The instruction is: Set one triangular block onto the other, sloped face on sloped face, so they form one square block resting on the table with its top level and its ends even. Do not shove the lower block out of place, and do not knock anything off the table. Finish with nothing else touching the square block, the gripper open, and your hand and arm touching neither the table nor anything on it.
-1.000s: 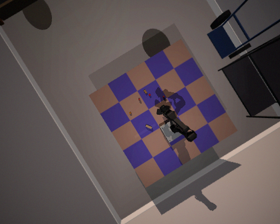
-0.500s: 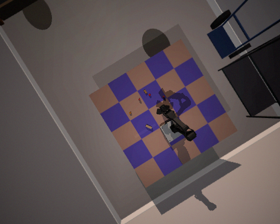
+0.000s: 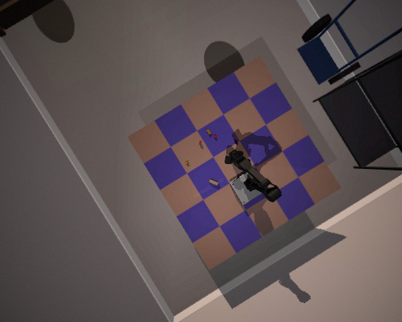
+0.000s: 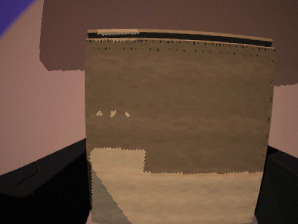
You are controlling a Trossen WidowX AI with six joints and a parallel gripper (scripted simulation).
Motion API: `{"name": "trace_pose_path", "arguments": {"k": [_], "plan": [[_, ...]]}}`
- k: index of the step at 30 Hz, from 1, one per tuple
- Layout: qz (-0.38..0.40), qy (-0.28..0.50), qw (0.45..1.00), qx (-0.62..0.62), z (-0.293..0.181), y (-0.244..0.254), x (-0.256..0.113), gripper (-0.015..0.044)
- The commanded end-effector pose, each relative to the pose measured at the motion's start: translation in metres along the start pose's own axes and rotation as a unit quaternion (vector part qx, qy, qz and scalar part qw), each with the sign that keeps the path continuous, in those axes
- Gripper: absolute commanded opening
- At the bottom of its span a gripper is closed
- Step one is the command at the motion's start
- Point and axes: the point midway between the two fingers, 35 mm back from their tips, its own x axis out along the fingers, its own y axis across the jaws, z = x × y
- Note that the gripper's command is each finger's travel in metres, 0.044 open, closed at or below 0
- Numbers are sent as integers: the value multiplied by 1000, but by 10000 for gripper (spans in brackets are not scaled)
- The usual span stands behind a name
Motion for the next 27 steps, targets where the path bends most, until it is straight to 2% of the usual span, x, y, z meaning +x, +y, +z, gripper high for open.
{"name": "trace_pose_path", "arguments": {"k": [1, 27], "plan": [[2, 0, 1000, -1, 0, 1, 1, 0], [1, 0, 1000, -1, 0, 0, 2, 0]]}}
